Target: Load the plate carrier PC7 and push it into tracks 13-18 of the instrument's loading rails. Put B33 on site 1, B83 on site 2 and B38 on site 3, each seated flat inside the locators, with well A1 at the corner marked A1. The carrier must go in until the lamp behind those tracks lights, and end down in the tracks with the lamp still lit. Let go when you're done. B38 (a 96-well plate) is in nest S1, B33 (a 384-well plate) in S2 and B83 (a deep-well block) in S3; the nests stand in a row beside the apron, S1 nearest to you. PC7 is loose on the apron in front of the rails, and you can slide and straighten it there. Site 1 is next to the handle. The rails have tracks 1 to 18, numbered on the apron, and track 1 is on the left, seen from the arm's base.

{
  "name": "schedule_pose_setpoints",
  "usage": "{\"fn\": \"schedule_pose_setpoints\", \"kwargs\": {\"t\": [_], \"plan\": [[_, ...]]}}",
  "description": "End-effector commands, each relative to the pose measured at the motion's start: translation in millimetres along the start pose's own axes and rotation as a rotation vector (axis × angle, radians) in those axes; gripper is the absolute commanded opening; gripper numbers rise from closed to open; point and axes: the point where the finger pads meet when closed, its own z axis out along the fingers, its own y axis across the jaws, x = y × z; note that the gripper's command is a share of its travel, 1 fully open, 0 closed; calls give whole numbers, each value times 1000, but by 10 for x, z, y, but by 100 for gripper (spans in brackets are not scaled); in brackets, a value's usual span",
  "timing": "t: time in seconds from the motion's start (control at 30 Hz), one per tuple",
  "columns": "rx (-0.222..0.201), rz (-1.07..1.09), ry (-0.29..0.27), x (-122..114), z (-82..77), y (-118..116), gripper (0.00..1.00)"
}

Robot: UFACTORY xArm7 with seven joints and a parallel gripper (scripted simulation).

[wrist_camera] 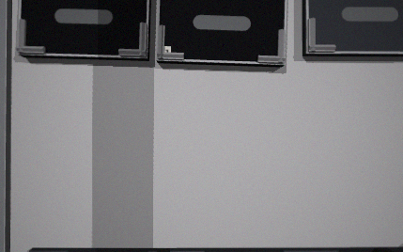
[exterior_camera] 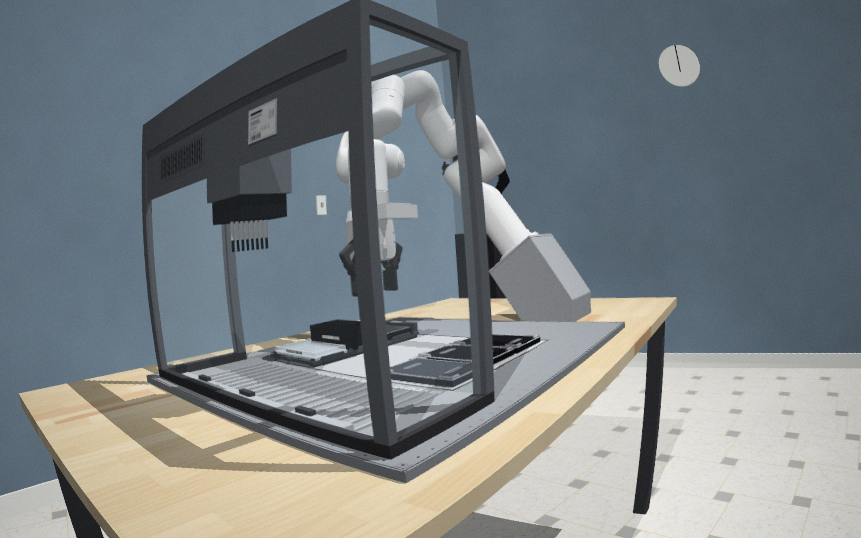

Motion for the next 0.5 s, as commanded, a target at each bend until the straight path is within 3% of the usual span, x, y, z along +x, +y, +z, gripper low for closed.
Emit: {"fn": "schedule_pose_setpoints", "kwargs": {"t": [0.0, 0.23, 0.47], "plan": [[-3, 0, 1, 6, -49, 11, 100], [-3, 0, 1, 6, -49, 11, 100], [-3, 0, 1, -295, -49, 11, 100]]}}
